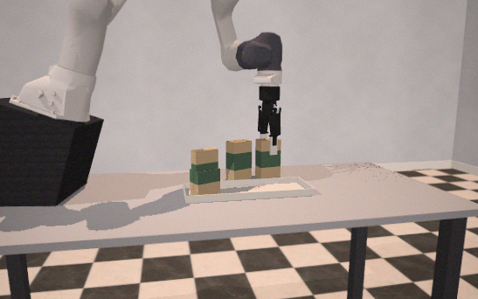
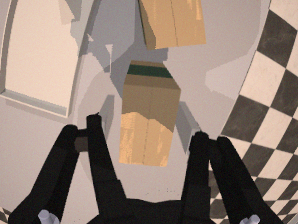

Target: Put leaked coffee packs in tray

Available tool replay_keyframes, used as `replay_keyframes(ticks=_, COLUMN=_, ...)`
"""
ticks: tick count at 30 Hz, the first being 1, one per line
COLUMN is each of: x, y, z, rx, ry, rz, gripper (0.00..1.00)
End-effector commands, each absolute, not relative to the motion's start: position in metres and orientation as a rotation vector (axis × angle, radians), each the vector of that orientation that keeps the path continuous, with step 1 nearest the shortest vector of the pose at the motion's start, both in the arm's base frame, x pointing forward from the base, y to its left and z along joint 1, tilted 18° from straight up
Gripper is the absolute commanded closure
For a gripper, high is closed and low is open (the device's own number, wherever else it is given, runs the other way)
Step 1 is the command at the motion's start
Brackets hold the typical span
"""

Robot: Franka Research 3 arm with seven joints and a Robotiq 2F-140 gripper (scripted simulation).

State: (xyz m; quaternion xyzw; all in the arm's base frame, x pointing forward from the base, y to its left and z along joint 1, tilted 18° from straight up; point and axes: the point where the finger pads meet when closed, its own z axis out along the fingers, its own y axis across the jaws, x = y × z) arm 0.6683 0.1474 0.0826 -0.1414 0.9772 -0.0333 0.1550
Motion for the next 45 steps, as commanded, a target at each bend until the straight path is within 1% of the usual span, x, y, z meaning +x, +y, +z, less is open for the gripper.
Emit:
replay_keyframes(ticks=1, x=0.6696, y=0.1486, z=0.0831, rx=-0.401, ry=2.796, rz=-0.094, gripper=0.46)
replay_keyframes(ticks=12, x=0.6696, y=0.1486, z=0.0831, rx=-0.401, ry=2.796, rz=-0.094, gripper=0.46)
replay_keyframes(ticks=13, x=0.6696, y=0.1486, z=0.0831, rx=-0.401, ry=2.796, rz=-0.094, gripper=0.77)
replay_keyframes(ticks=45, x=0.6696, y=0.1486, z=0.0831, rx=-0.401, ry=2.796, rz=-0.094, gripper=0.77)
